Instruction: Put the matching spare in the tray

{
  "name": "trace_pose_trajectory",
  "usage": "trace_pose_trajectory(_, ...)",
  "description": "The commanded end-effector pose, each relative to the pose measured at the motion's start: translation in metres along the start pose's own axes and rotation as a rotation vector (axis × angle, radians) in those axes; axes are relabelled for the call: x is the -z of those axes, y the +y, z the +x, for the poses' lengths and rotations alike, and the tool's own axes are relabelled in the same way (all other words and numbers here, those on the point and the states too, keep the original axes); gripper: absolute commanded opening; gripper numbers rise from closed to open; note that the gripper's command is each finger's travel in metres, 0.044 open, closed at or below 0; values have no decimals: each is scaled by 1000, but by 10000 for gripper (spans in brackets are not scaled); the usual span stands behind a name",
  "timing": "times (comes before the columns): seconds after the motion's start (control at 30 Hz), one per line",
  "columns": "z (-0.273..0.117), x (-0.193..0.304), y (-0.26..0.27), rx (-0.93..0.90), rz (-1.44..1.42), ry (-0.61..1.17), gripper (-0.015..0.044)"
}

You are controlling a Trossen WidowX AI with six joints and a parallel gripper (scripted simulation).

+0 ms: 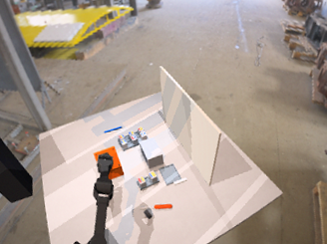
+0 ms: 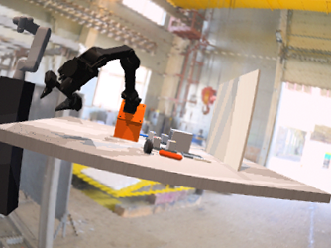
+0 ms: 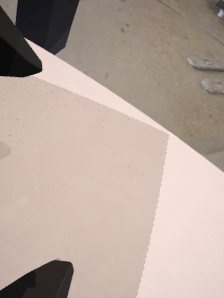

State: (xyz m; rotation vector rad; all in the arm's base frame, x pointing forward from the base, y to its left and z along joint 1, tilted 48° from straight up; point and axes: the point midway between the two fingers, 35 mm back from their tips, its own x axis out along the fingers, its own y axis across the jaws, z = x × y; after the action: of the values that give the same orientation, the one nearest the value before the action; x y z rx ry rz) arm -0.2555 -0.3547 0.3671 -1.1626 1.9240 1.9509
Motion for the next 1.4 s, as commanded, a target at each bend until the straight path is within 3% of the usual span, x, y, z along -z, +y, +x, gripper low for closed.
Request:
trace_pose_trajectory(0.0, 0, 0, 0, 0, 0, 0, 426)
trace_pose_trajectory(0.23, -1, 5, -2, 2, -17, 11, 440)
trace_pose_trajectory(0.43, -27, 65, -39, 16, -260, 161, 440)
trace_pose_trajectory(0.87, -139, 184, -168, -44, -920, 593, 440)
trace_pose_trajectory(1.37, -266, 216, -333, -190, -1559, 931, 440)
